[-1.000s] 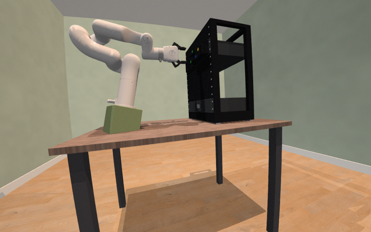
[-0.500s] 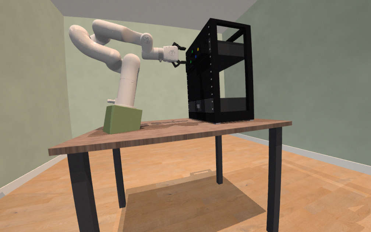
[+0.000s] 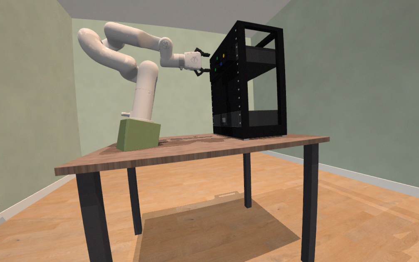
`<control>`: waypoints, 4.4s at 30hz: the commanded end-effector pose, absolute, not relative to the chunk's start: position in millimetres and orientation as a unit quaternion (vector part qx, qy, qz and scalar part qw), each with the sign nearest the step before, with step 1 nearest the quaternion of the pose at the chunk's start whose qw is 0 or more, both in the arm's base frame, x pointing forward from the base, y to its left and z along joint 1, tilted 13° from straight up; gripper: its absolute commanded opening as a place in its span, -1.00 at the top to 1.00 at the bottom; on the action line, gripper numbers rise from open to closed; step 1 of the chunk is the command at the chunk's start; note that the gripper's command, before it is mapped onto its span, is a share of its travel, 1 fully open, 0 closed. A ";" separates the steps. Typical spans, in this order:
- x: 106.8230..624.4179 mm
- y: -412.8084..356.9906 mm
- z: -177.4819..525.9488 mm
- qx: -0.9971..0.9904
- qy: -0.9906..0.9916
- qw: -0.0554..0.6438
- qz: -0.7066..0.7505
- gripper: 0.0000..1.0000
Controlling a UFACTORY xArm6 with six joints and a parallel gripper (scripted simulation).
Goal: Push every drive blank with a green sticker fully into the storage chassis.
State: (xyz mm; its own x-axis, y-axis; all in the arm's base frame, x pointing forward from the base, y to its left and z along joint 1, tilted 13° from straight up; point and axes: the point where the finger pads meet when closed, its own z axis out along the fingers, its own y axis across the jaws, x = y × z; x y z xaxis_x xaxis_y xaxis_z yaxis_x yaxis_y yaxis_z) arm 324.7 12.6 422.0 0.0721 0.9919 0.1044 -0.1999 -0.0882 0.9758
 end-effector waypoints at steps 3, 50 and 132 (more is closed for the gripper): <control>324.6 12.5 423.7 0.491 0.401 0.543 0.550 -1.00; 320.1 -77.5 403.2 0.491 0.401 0.543 0.550 -1.00; 319.7 -85.5 401.4 0.491 0.401 0.543 0.550 1.00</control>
State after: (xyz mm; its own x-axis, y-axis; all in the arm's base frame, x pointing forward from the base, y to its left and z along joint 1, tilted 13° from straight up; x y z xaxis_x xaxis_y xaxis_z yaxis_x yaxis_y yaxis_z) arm 319.7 -85.6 399.7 0.0725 0.9918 0.1054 -0.2002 -0.0891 0.9757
